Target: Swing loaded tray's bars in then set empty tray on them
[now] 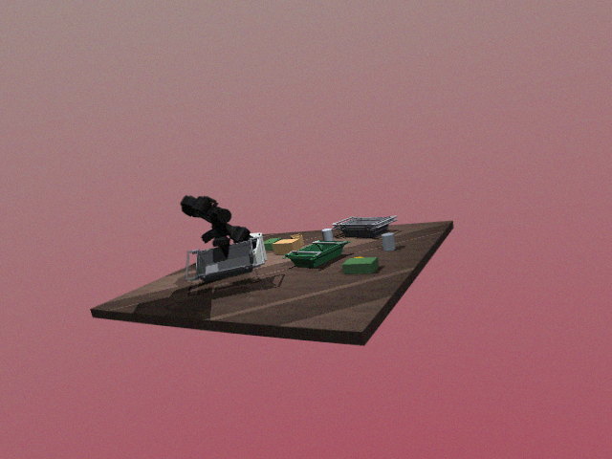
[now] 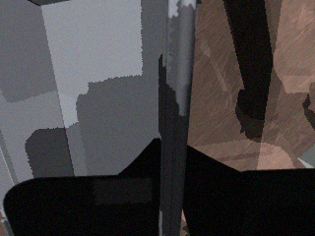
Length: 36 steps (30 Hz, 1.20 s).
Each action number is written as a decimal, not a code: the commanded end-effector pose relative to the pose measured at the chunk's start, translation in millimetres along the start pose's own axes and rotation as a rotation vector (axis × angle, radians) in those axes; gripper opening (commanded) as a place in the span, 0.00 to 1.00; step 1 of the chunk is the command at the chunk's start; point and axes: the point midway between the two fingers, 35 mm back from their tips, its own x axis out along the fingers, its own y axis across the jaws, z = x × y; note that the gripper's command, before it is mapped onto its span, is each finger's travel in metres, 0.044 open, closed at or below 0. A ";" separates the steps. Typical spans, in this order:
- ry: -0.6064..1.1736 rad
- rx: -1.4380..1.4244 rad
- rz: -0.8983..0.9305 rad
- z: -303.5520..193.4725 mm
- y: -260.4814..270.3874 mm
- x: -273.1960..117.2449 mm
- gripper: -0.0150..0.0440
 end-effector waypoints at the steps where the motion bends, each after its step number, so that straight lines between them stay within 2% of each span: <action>1: 0.021 -0.014 0.009 -10.5 7.5 -3.8 0.25; 36: 0.084 -0.264 -0.042 -139.1 25.1 -15.1 0.25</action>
